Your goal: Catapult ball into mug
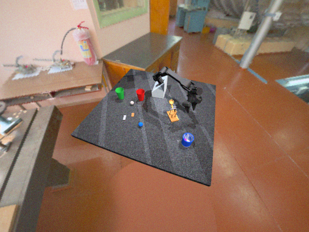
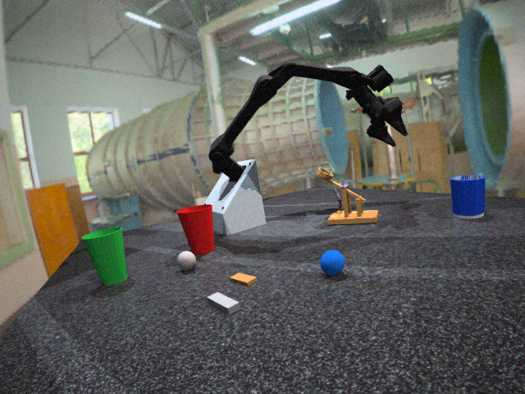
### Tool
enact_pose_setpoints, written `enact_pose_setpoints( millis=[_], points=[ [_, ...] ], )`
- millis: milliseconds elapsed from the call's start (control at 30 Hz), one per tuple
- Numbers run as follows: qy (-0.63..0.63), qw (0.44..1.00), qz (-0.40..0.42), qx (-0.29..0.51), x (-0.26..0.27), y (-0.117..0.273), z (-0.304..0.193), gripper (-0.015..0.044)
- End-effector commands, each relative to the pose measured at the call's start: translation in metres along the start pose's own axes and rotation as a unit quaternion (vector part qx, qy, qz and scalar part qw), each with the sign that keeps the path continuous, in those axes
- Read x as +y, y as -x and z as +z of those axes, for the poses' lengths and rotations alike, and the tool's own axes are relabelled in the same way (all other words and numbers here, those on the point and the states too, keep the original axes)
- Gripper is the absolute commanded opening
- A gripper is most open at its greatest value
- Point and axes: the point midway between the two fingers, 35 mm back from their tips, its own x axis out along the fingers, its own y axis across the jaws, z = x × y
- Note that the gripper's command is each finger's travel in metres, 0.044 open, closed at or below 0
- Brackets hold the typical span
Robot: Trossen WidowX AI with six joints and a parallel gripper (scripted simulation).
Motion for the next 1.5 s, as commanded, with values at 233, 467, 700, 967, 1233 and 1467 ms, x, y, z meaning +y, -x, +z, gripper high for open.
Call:
enact_pose_setpoints(
  millis=[233,467,700,967,1233,1467],
  points=[
    [-0.163,0.985,-0.003,-0.059,-0.07,0.001,0.023,0.044],
    [-0.27,0.958,-0.009,-0.098,-0.115,-0.002,0.033,0.044],
    [-0.306,0.945,-0.011,-0.112,-0.132,-0.003,0.035,0.044],
    [-0.306,0.945,-0.011,-0.112,-0.135,-0.002,0.034,0.044],
    [-0.306,0.945,-0.011,-0.111,-0.138,-0.001,0.033,0.044],
    [-0.308,0.945,-0.012,-0.107,-0.137,-0.004,0.031,0.044]
  ],
)
